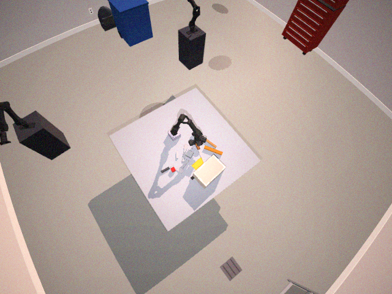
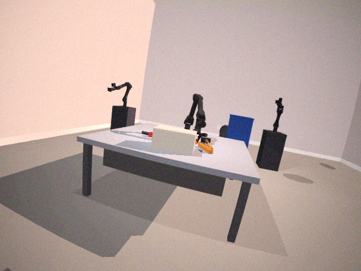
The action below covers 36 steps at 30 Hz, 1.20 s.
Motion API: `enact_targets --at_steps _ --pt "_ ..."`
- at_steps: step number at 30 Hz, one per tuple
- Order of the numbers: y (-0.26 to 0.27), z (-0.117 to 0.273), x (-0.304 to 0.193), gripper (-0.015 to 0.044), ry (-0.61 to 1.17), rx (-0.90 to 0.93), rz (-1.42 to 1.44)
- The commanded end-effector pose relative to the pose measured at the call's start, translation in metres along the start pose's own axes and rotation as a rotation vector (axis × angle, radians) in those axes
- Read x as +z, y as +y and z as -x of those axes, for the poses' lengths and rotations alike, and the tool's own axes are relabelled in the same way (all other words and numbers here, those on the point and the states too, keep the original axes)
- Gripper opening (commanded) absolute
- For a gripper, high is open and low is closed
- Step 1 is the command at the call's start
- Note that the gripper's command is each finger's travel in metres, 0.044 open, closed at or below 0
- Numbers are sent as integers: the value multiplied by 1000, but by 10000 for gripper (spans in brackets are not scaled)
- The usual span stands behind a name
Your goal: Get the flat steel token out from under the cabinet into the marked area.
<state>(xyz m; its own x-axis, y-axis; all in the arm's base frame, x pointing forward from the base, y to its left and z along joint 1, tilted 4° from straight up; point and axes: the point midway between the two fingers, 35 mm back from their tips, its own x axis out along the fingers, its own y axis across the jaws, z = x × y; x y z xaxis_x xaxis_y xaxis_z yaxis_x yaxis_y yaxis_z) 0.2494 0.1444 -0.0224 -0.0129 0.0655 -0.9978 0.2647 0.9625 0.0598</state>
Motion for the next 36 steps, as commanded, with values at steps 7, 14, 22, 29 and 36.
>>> enact_targets --at_steps 7,14,22,29,36 --pt "1 0 16 0 0 0 2" --pt "1 1 26 0 -1 0 2" --pt "1 1 37 0 -1 0 2" --pt "1 1 46 0 -2 0 2" --pt "2 1 55 0 -3 0 2"
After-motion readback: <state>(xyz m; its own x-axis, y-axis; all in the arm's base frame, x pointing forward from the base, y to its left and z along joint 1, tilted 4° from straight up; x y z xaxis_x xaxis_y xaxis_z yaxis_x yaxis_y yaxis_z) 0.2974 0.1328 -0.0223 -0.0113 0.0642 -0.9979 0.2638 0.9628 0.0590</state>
